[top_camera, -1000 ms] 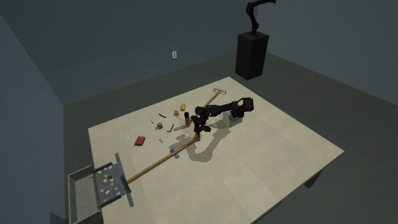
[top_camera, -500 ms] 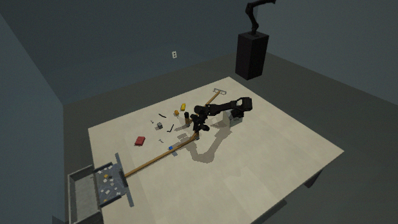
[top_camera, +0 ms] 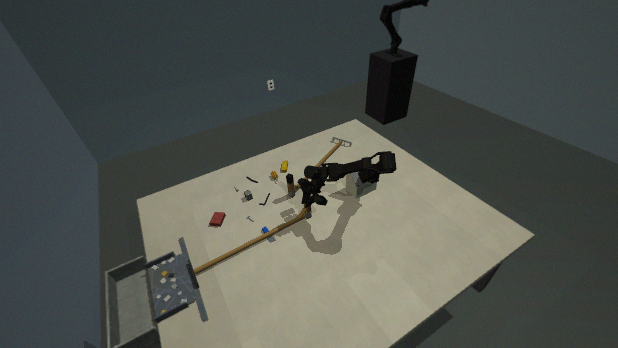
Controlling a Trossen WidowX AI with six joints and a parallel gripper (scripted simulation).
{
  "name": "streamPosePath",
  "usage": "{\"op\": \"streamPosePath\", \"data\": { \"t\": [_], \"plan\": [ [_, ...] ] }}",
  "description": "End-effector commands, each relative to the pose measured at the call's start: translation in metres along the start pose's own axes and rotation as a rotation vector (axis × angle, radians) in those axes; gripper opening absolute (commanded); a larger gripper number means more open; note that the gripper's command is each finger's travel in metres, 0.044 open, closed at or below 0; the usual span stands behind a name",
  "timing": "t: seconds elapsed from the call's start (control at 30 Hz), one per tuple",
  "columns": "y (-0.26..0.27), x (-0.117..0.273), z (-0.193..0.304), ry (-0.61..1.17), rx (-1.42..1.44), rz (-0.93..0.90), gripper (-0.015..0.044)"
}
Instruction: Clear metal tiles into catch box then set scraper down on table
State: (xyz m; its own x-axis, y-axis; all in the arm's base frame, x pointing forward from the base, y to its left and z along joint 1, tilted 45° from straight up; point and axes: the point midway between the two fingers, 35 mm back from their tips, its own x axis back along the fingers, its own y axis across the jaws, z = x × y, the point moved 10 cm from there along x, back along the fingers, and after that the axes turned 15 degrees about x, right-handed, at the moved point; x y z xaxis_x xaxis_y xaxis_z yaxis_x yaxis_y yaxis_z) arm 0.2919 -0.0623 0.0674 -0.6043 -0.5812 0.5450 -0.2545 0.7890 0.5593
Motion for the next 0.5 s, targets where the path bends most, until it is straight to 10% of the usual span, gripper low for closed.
{"op": "streamPosePath", "data": {
  "t": [0.0,0.47],
  "plan": [
    [0.001,0.006,0.003,-0.005,0.000,0.007,0.0000],
    [0.005,0.029,0.029,0.000,-0.001,0.010,0.0000]
  ]
}}
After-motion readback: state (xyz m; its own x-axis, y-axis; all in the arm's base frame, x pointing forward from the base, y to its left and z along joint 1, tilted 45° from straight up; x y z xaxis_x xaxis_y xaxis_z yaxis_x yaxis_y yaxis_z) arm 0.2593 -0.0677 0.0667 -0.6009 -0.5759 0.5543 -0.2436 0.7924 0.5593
